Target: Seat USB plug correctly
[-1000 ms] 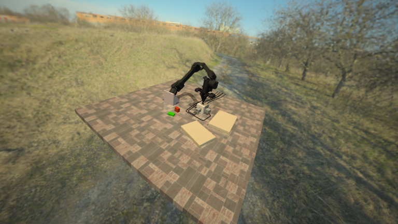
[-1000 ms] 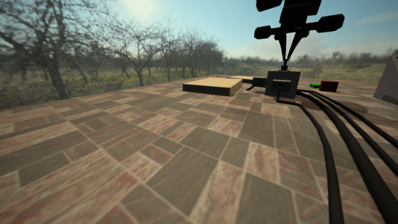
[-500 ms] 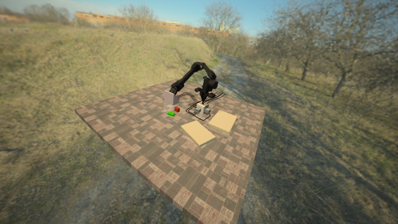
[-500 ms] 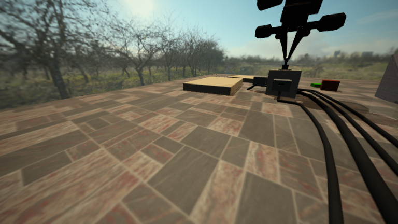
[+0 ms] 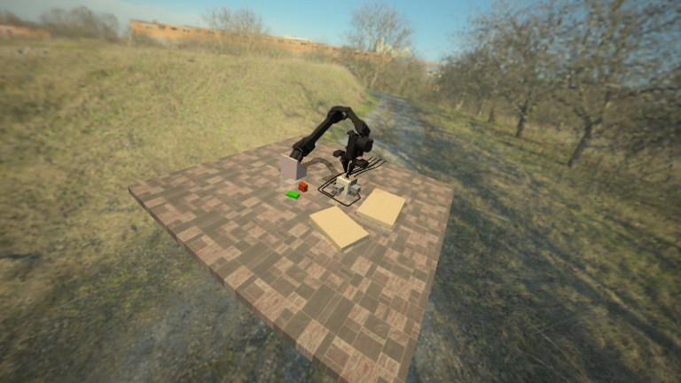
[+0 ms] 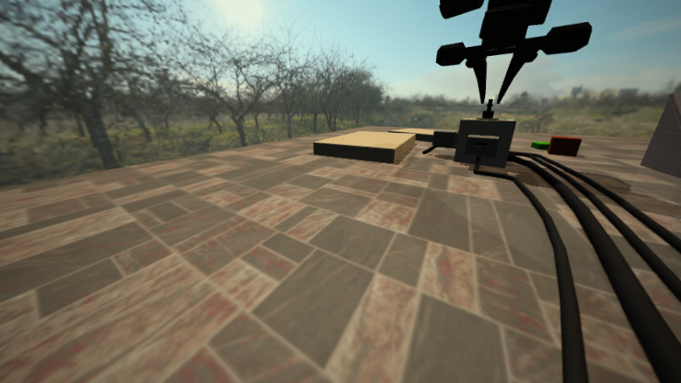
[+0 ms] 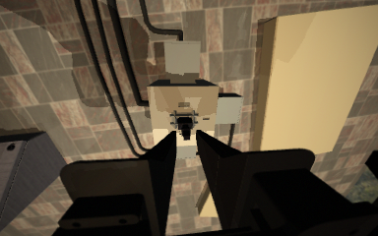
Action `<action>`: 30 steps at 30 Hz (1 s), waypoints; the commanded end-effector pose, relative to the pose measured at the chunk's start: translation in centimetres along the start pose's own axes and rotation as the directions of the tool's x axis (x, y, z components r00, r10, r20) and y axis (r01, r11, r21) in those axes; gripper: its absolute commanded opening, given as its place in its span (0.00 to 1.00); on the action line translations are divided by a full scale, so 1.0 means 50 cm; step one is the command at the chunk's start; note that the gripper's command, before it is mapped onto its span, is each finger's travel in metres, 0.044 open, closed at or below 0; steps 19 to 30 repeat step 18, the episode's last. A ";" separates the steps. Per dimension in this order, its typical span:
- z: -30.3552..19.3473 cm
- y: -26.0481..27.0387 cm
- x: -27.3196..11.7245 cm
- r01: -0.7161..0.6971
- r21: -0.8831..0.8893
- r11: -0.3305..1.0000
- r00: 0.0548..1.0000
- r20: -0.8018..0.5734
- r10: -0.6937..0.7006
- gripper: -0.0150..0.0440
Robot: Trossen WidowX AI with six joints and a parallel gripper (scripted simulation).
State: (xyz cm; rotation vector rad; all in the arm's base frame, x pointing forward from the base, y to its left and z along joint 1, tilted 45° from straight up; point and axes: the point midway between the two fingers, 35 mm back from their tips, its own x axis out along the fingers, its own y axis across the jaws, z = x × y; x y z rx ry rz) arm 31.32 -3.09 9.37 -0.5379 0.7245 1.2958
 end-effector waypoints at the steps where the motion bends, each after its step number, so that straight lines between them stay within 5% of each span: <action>1: 0.000 0.000 0.000 0.000 0.001 1.000 1.000 0.000 0.000 0.42; 30: -0.001 0.000 -0.022 0.000 0.000 1.000 1.000 0.000 0.000 0.42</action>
